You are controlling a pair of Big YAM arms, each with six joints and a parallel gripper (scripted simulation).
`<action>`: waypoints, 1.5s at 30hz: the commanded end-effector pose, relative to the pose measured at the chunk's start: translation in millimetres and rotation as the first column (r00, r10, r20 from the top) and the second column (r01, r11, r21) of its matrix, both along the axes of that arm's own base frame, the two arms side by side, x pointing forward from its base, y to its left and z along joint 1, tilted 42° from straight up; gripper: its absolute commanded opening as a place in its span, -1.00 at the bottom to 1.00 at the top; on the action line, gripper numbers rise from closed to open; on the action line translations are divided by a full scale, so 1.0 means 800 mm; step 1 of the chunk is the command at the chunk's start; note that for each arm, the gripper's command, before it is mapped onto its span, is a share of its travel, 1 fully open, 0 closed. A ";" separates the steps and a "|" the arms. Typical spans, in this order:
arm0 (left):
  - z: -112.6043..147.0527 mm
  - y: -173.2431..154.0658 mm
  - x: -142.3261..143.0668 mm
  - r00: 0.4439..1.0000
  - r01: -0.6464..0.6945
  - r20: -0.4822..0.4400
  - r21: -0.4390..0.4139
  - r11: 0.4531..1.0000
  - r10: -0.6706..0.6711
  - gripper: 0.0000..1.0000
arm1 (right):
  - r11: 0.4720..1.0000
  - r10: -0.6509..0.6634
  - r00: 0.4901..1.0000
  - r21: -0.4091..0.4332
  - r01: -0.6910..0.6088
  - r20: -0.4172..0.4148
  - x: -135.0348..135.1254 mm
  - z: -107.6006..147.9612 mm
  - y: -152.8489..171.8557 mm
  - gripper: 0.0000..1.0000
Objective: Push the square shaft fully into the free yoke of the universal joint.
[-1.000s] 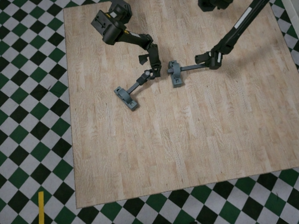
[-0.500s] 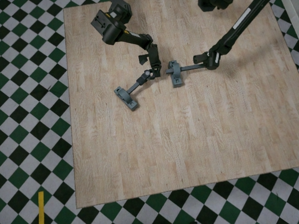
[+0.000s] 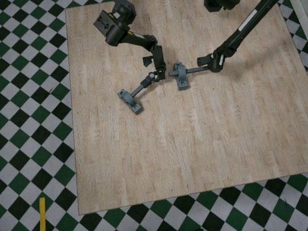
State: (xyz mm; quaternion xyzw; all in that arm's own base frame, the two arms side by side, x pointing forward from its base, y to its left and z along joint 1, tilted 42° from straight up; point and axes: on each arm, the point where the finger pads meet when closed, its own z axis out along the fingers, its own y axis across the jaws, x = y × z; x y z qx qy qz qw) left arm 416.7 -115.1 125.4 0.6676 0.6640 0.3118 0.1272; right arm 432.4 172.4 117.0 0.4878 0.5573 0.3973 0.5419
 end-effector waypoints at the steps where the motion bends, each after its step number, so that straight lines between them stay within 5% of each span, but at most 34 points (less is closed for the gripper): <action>1: -0.005 -0.031 0.009 1.000 0.022 -0.011 -0.018 1.000 -0.022 -0.63 | 1.000 0.004 1.000 0.005 -0.004 0.002 -0.003 0.002 0.000 -0.07; 35: -0.012 -0.060 0.010 1.000 0.023 -0.012 -0.021 1.000 -0.023 -0.63 | 1.000 0.004 1.000 0.005 -0.004 0.002 -0.003 0.002 0.000 -0.07; 45: -0.004 -0.026 0.012 1.000 0.011 0.000 -0.017 1.000 -0.011 -0.63 | 1.000 0.004 1.000 0.005 -0.004 0.002 -0.003 0.002 0.000 -0.07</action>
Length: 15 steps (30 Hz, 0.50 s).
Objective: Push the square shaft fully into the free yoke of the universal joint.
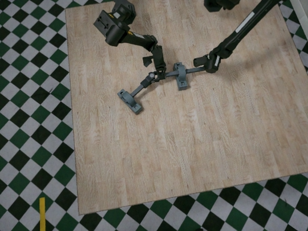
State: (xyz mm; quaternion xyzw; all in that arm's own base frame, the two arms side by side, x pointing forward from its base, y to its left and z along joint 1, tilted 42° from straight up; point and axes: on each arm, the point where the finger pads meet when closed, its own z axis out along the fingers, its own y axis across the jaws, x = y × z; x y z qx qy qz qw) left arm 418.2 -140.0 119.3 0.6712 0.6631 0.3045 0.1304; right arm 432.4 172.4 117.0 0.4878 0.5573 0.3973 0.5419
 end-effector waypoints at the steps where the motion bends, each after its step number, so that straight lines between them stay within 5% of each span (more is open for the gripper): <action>1: 0.003 0.005 0.010 1.000 0.001 0.007 -0.005 1.000 -0.001 -0.63 | 1.000 0.004 1.000 0.005 -0.004 0.002 -0.003 0.002 0.000 -0.07; 15: 0.003 -0.003 0.007 0.998 0.027 0.062 0.002 1.000 -0.027 -0.63 | 1.000 0.006 1.000 -0.010 -0.006 0.002 -0.004 0.001 0.000 -0.07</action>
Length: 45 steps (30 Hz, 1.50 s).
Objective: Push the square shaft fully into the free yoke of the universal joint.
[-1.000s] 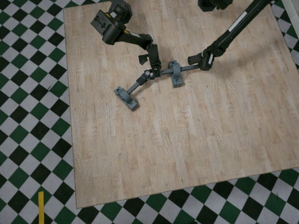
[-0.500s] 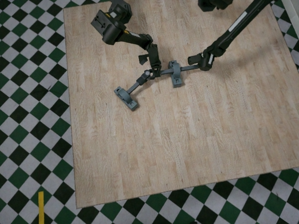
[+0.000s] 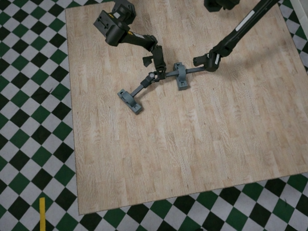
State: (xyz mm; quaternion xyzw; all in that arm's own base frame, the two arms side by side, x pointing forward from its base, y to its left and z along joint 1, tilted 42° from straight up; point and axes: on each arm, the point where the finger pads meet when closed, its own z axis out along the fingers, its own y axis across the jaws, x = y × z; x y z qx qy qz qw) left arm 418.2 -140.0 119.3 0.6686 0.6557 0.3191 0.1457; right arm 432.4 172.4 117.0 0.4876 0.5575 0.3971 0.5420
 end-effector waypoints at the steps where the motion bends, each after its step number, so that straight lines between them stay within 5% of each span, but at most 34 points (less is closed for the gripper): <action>1: 0.003 -0.003 0.007 1.000 0.015 0.019 -0.001 1.000 -0.015 -0.63 | 1.000 0.007 1.000 -0.014 -0.007 0.004 -0.004 0.002 0.000 -0.07; 45: -0.010 -0.053 0.010 1.000 0.014 0.011 -0.008 1.000 -0.014 -0.63 | 1.000 0.006 1.000 -0.011 -0.006 0.004 -0.004 0.002 -0.001 -0.07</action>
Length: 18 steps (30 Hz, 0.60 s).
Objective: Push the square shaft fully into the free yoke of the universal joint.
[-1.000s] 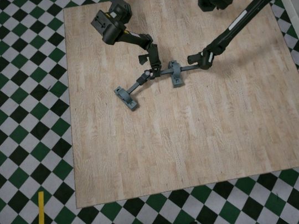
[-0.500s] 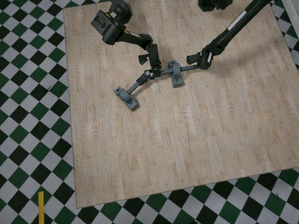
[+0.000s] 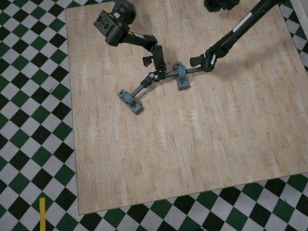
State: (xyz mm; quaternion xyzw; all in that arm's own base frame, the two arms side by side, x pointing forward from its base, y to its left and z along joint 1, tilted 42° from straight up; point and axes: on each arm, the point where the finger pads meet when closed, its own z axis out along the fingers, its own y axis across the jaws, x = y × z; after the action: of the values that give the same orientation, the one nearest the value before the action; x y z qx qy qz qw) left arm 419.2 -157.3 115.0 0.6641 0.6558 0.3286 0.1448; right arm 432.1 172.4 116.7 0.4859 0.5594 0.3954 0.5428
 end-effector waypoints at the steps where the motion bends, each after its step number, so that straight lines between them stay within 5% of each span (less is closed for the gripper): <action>1: -0.005 -0.031 0.008 1.000 0.023 -0.003 -0.021 1.000 -0.023 -0.63 | 1.000 0.005 1.000 -0.005 -0.005 0.005 -0.004 0.003 0.000 -0.07; 18: -0.010 -0.049 0.008 1.000 0.023 -0.008 -0.018 1.000 -0.024 -0.63 | 1.000 0.005 1.000 -0.005 -0.005 0.005 -0.004 0.003 0.000 -0.07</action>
State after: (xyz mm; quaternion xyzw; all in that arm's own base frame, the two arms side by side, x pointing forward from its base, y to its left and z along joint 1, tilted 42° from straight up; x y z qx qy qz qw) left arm 420.1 -172.9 111.3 0.6642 0.6552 0.3287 0.1462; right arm 432.1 172.4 116.7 0.4859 0.5594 0.3954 0.5428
